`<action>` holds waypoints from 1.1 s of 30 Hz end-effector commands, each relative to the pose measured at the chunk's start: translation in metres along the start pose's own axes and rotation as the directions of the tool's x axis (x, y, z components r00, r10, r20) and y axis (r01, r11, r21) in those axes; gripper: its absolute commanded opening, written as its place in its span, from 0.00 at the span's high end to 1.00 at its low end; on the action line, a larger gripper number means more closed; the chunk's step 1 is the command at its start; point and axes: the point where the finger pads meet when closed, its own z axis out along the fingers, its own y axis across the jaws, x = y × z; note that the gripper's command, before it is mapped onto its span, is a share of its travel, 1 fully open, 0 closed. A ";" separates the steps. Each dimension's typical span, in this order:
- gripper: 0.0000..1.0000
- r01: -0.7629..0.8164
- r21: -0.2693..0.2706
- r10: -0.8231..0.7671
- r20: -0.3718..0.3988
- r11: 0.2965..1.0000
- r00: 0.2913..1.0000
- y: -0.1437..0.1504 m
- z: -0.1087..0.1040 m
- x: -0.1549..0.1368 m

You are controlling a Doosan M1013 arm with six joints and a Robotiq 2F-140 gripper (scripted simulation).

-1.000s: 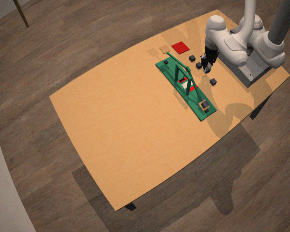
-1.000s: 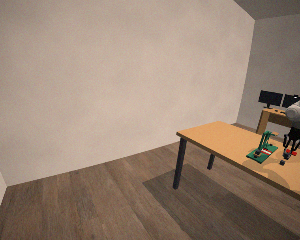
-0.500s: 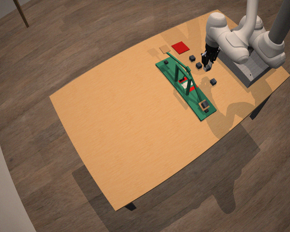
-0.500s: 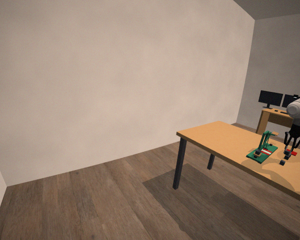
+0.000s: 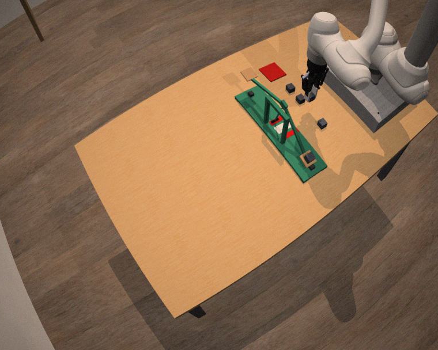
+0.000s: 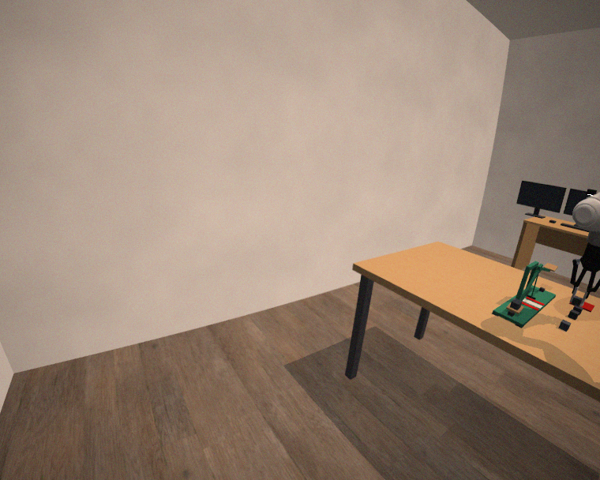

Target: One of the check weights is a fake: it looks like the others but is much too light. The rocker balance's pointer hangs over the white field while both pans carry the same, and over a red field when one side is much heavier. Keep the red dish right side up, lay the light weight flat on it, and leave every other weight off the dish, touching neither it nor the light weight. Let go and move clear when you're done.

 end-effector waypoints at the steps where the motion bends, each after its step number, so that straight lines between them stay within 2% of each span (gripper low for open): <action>1: 0.76 0.014 0.000 -0.014 0.001 1.000 1.000 -0.001 -0.017 0.021; 2: 0.76 0.014 0.000 -0.014 0.001 1.000 1.000 -0.001 -0.017 0.021; 10: 0.76 0.014 0.000 -0.014 0.001 1.000 1.000 0.000 -0.074 0.102; 11: 0.76 0.014 0.000 -0.014 0.001 1.000 1.000 0.000 -0.074 0.102; 17: 0.76 0.014 0.000 -0.014 0.001 1.000 1.000 0.001 -0.113 0.159; 19: 0.76 0.014 0.000 -0.014 0.001 1.000 1.000 0.001 -0.113 0.159; 24: 0.76 0.014 0.000 -0.014 0.001 1.000 1.000 0.002 -0.130 0.184; 30: 0.76 0.014 0.000 -0.014 0.001 1.000 1.000 0.000 -0.134 0.189; 31: 0.76 0.014 0.000 -0.014 0.001 1.000 1.000 -0.011 -0.135 0.191; 33: 0.76 0.014 0.000 -0.014 0.001 1.000 1.000 -0.064 -0.138 0.194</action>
